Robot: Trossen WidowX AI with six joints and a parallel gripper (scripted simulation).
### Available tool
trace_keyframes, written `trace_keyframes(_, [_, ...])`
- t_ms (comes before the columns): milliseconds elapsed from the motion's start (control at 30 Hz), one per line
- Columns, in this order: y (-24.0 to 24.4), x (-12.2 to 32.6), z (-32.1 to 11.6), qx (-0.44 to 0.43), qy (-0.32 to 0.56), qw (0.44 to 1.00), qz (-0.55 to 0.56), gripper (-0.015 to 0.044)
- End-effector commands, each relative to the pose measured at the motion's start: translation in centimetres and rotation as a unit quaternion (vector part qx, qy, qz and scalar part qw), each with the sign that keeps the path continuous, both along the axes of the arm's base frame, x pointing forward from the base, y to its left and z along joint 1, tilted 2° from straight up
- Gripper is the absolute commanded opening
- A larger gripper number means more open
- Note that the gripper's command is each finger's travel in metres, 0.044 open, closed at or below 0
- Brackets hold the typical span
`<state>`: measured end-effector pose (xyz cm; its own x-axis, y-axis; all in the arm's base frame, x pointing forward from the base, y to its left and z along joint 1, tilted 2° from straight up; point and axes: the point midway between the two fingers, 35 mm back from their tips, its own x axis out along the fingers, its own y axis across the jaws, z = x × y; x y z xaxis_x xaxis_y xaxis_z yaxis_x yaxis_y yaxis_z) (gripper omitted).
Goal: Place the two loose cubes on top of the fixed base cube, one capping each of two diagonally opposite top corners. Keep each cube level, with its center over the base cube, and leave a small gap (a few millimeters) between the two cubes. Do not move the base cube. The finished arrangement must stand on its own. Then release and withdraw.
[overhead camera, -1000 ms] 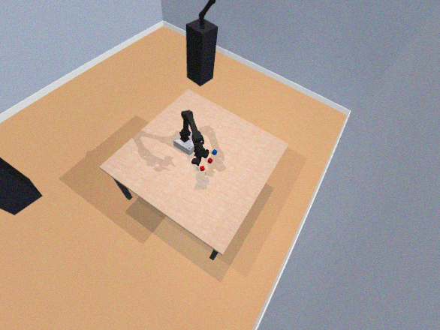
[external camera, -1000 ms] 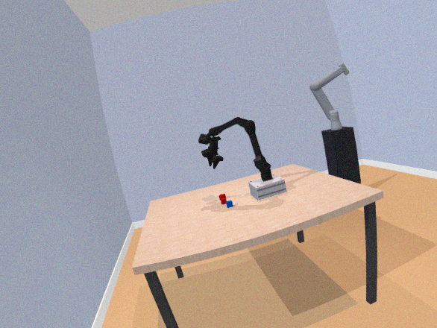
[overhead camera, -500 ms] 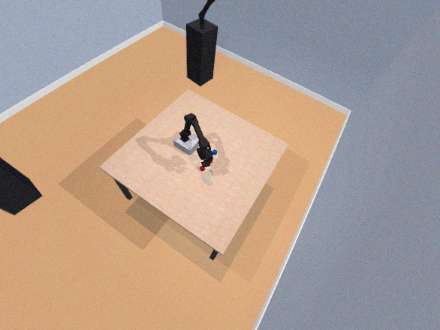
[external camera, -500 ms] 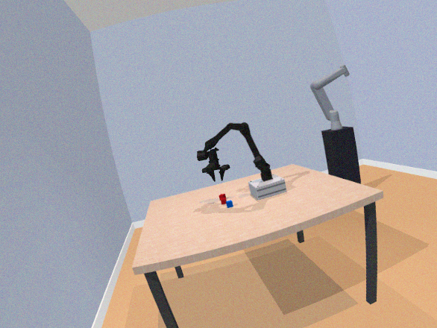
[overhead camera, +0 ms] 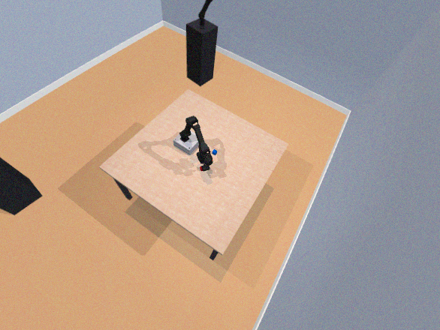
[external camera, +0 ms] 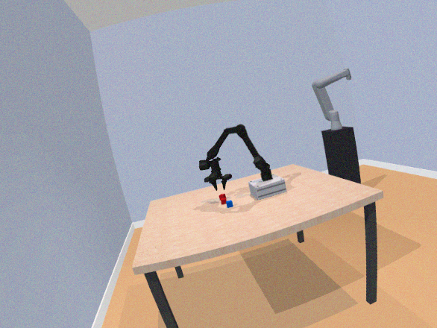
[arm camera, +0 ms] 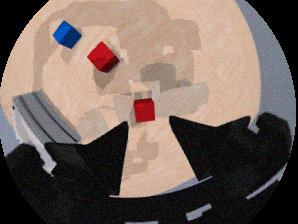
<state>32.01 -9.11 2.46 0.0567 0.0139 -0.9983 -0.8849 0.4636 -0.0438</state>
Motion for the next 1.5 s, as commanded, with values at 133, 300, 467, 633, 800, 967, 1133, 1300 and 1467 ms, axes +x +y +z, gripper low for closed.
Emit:
trace_keyframes(133, [0.2,-0.1,-1.6,0.004,0.005,1.0,0.001,0.0265])
trace_keyframes(300, [0.2,-0.1,-2.0,0.004,0.005,1.0,0.001,0.0265])
trace_keyframes(467, [0.2,0.0,-2.8,0.004,0.005,1.0,0.001,0.0265])
trace_keyframes(633, [0.2,0.0,-3.6,0.004,0.005,1.0,0.001,0.0265])
trace_keyframes(800, [0.2,0.0,-4.4,0.004,0.005,1.0,0.001,0.0265])
trace_keyframes(967, [0.2,0.0,-4.8,0.004,0.005,1.0,0.001,0.0265])
trace_keyframes(1133, [0.2,0.0,-4.8,0.004,0.005,1.0,0.001,0.0134])
trace_keyframes(1300, [0.2,0.0,-4.8,0.004,0.005,1.0,0.001,0.0105])
trace_keyframes(1467, [0.1,0.2,-3.5,0.004,0.005,1.0,0.001,0.0105])
